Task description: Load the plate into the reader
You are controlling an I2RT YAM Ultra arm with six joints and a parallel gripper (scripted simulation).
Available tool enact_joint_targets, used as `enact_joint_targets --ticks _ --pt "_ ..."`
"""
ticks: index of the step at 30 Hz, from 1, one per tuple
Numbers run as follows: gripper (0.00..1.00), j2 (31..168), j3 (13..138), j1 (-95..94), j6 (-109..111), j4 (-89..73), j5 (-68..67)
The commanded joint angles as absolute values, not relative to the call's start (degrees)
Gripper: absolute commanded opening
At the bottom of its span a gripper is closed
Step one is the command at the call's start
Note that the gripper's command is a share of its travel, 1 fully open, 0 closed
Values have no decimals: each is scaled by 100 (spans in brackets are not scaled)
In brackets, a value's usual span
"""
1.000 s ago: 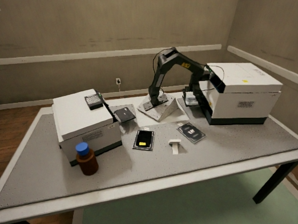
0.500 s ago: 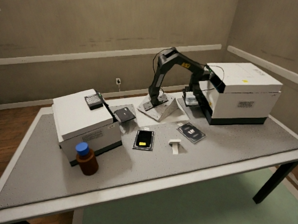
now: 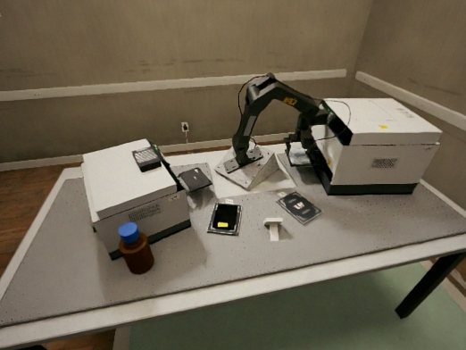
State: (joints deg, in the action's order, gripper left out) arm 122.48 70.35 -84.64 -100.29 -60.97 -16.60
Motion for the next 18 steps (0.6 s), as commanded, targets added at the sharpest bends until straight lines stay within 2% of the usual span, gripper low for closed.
enact_joint_targets --ticks 1,18 --pt "100 12034 7338 -8594 -10113 -6354 -1709" --pt "100 11962 7699 -8688 -10203 -6814 -1614"
